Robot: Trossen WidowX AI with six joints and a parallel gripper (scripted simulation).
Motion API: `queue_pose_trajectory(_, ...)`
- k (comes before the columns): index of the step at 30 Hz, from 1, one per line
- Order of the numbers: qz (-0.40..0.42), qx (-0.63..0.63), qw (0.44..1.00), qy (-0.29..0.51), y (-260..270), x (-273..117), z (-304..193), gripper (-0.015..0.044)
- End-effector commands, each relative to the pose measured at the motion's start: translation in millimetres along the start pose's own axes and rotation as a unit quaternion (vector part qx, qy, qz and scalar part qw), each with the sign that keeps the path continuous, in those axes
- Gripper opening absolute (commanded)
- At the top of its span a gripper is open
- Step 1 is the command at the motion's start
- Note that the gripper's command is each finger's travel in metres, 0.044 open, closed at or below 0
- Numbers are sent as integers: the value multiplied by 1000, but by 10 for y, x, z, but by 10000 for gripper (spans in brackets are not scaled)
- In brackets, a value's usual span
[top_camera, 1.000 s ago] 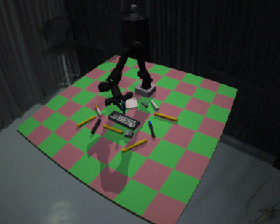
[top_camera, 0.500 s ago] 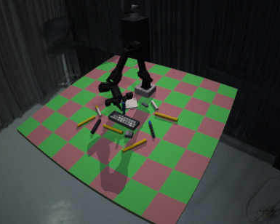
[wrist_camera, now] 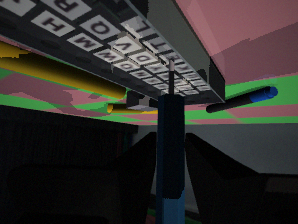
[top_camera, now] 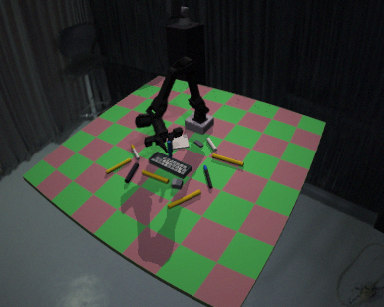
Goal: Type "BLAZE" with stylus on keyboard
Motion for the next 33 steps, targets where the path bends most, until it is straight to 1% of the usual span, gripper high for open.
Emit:
queue_pose_trajectory(1, -3, 7, 1000, 0, -3, 21, 41, 81)
queue_pose_trajectory(22, -3, 7, 1000, 0, -5, 13, 26, 81)
queue_pose_trajectory(33, -3, 7, 1000, 0, -63, -166, -282, 81)
Point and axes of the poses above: the point midway between the two fingers, 35 mm back from their tips, its own x axis out along the fingers, its own y axis across the jaws, z = x × y, the point moved 9 cm from there along -x, back along the fingers, and after that the axes turned 12 degrees about x, right-handed, at the moved point
